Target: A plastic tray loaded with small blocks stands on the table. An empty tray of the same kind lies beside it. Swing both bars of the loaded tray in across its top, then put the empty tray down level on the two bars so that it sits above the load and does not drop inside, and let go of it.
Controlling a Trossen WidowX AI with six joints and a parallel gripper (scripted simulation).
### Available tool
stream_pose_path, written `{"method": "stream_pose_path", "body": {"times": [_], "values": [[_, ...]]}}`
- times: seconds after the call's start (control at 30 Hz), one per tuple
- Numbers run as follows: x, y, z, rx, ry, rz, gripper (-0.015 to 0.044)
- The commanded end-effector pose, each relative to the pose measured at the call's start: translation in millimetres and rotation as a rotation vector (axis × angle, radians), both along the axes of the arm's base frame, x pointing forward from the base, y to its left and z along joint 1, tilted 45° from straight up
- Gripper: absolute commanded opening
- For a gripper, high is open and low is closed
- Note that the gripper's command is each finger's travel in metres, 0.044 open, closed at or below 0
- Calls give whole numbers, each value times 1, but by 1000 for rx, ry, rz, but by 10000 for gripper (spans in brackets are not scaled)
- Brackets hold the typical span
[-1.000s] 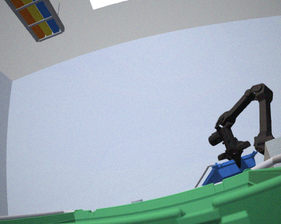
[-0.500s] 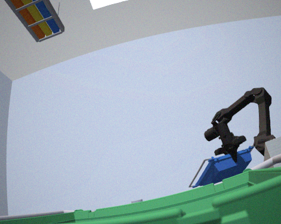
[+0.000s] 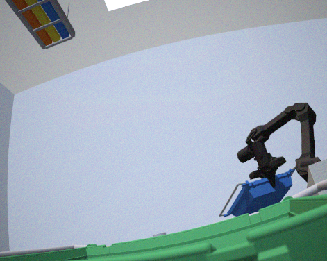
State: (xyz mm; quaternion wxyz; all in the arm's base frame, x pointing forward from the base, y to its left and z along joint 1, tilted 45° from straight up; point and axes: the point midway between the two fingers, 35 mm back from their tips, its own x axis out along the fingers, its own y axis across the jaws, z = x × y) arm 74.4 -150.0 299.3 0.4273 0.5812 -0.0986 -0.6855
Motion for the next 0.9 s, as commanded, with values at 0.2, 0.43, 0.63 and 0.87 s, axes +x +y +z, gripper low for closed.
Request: {"method": "stream_pose_path", "body": {"times": [0.2, 0.43, 0.63, 0.87], "values": [[0, 0, 6, -17, -19, -4, 0], [5, 0, 5, -9, -12, 10, 0], [27, -1, 1, 19, 19, 64, 0], [54, 2, -4, 49, 57, 127, 0]]}}
